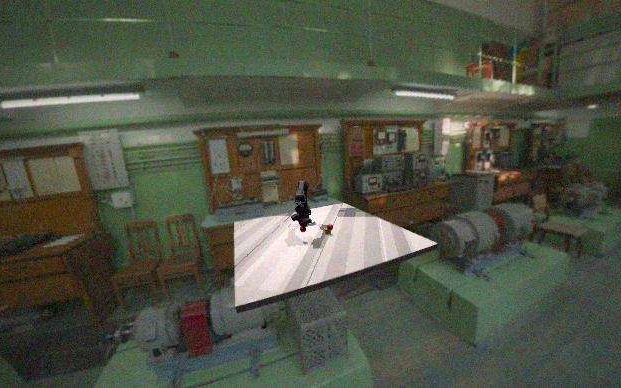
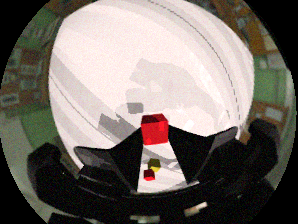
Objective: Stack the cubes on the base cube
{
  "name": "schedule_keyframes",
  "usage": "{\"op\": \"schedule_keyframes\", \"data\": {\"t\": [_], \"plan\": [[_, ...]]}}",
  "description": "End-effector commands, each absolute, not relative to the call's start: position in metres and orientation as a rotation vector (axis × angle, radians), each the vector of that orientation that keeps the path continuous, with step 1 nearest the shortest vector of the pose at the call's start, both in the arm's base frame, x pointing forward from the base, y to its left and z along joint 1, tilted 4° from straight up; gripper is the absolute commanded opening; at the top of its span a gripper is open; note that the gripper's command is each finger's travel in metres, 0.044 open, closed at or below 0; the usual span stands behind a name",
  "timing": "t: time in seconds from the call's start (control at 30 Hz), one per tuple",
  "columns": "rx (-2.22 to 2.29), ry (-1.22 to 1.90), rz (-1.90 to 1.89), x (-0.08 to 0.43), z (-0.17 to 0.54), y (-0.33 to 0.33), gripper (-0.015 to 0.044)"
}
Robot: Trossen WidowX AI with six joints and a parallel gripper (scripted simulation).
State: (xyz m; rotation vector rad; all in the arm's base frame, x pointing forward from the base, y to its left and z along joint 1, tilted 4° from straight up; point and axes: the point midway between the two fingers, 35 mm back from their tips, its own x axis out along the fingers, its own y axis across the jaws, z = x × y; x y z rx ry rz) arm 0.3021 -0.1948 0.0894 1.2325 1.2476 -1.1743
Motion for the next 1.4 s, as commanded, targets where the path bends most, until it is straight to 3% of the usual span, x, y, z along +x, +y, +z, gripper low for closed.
{"op": "schedule_keyframes", "data": {"t": [0.0, 0.3, 1.37], "plan": [[1.228, 1.241, -1.17, 0.301, 0.105, -0.195, 0.0105], [1.215, 1.249, -1.157, 0.3, 0.12, -0.193, 0.0105], [0.591, 1.505, -0.516, 0.314, 0.124, -0.091, 0.0105]]}}
